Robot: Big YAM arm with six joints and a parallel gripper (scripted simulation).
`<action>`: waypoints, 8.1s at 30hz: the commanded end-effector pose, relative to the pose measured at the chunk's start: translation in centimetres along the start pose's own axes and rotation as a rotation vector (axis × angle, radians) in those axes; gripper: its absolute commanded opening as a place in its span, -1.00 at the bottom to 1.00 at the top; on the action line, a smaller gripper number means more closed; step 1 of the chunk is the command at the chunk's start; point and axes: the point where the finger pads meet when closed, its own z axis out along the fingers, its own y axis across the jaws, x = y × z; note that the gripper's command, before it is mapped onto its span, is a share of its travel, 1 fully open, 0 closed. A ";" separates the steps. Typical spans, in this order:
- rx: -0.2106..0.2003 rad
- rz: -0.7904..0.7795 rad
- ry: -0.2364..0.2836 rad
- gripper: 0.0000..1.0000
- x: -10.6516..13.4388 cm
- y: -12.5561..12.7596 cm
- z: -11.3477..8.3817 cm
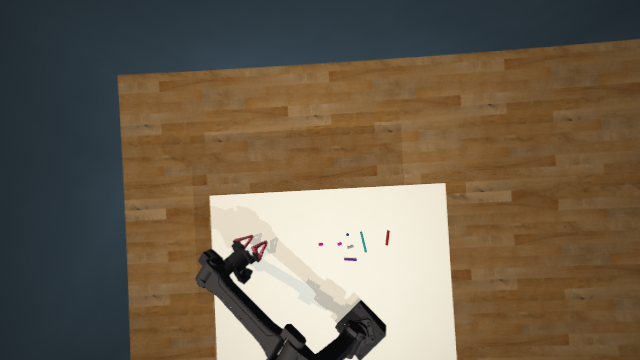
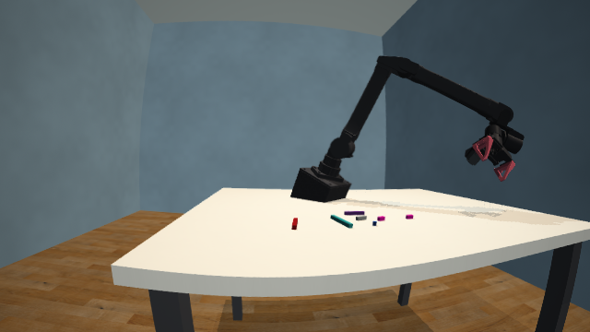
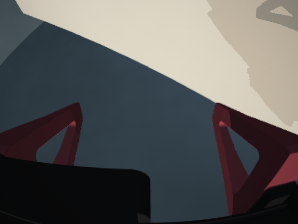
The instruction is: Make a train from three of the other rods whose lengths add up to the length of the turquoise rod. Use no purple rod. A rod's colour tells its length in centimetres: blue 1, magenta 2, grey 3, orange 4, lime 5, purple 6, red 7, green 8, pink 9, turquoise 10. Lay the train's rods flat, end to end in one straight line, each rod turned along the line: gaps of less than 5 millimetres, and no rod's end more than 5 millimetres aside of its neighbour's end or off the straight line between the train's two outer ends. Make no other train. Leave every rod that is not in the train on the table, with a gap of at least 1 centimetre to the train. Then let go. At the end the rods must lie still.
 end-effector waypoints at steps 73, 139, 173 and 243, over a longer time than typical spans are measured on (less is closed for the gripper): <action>-0.163 1.120 -0.297 1.00 -0.8 10.5 10.9; -0.571 2.375 -0.496 1.00 -5.2 21.6 17.7; -0.904 2.907 -0.525 1.00 -8.7 25.4 20.3; -2.120 3.880 -0.425 1.00 -15.7 32.7 21.6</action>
